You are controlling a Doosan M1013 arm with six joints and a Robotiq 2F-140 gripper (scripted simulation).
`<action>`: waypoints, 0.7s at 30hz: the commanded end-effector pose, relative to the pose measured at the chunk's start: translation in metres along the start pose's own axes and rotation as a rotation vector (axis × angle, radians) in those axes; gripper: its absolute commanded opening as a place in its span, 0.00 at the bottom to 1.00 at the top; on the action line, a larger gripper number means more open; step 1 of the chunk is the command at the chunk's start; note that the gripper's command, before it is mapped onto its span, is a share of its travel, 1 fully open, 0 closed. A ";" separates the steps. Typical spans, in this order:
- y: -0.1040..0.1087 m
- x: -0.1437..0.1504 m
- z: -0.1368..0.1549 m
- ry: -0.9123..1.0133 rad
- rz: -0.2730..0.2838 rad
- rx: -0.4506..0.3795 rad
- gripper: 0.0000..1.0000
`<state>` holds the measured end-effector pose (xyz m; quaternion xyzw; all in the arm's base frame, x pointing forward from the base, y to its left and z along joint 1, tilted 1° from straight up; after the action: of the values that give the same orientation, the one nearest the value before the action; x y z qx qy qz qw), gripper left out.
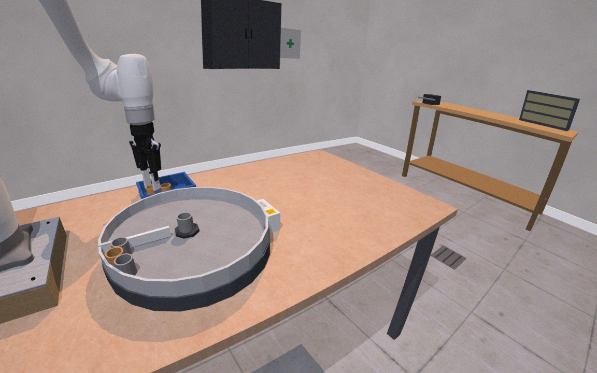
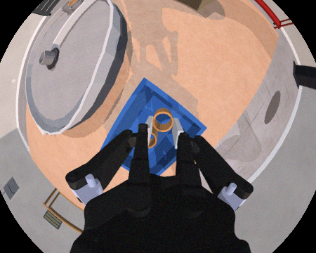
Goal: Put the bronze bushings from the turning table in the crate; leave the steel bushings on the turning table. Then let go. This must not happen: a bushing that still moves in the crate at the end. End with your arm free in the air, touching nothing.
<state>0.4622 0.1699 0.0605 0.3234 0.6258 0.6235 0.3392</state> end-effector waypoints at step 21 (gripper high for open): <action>-0.005 0.000 0.000 0.000 0.000 0.000 0.00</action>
<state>0.4623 0.1699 0.0559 0.3234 0.6258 0.6235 0.3392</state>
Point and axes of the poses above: the point where the finger pads meet when closed, its own y axis back along the fingers, its own x axis across the jaws, z = x × y, the point moved 5 cm from there along y, back along the fingers, and after that the axes turned 10 degrees about y, right-handed, at the moved point
